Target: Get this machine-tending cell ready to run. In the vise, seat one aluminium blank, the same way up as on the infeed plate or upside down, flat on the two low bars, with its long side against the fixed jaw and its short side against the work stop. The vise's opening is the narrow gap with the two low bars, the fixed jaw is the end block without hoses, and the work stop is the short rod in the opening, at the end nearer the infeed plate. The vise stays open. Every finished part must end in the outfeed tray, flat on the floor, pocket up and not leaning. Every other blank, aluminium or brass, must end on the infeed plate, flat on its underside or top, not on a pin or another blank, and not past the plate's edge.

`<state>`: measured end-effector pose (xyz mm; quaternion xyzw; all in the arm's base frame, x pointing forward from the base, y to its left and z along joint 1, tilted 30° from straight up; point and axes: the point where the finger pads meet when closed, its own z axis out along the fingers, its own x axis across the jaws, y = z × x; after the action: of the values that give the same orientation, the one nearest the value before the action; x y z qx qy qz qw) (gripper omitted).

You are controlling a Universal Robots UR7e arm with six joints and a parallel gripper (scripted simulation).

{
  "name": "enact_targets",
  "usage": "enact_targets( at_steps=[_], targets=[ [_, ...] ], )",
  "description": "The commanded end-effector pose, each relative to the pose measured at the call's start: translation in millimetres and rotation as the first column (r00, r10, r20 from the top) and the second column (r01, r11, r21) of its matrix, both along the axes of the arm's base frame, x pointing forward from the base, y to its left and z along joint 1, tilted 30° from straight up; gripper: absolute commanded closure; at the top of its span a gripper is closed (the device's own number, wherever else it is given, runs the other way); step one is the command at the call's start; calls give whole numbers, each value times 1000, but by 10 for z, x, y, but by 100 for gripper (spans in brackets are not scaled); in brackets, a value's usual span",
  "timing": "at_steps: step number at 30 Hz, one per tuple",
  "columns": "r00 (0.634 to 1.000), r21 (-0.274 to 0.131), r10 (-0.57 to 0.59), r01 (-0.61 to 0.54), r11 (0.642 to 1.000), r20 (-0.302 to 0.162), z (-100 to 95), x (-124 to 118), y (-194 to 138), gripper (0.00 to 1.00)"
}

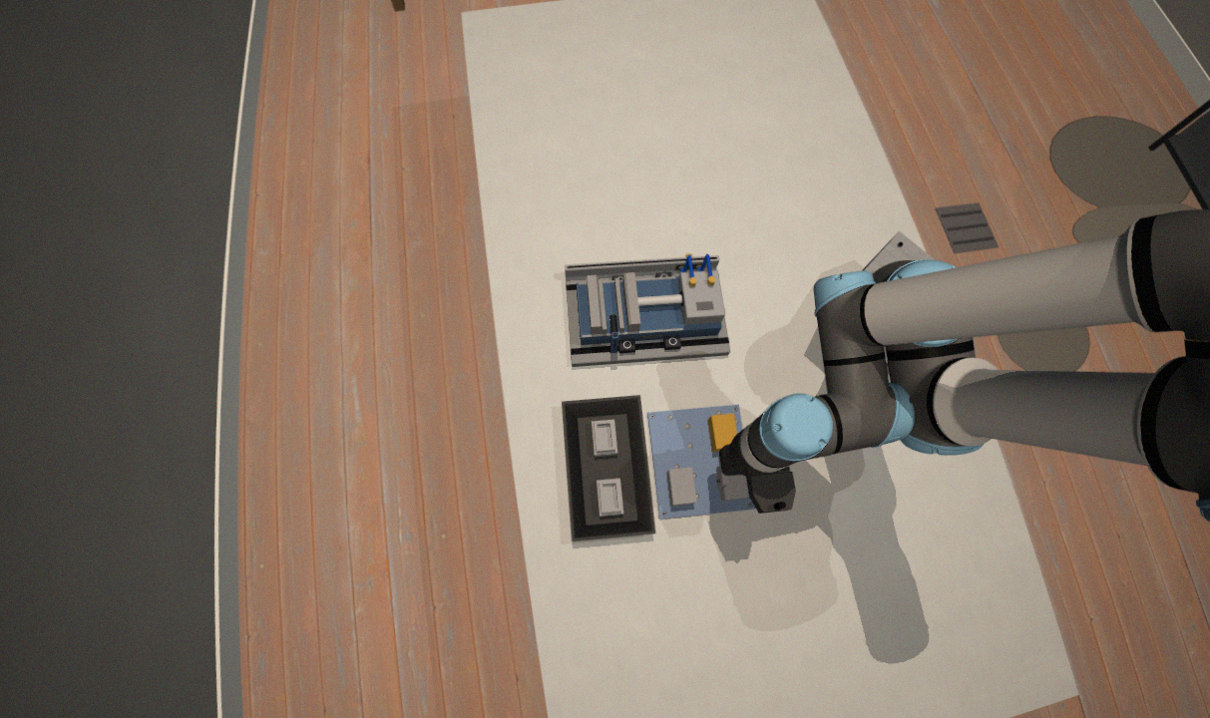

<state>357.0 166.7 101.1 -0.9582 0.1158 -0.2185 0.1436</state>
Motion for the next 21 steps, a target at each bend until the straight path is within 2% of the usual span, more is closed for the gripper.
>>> enact_targets(
  at_steps=[1, 21],
  targets=[
    [1000, 0, 0, 0, 1000, 1, 3, 2, 0, 0],
    [1000, 0, 0, 0, 1000, 1, -28, 18, 8, 0]
  ],
)
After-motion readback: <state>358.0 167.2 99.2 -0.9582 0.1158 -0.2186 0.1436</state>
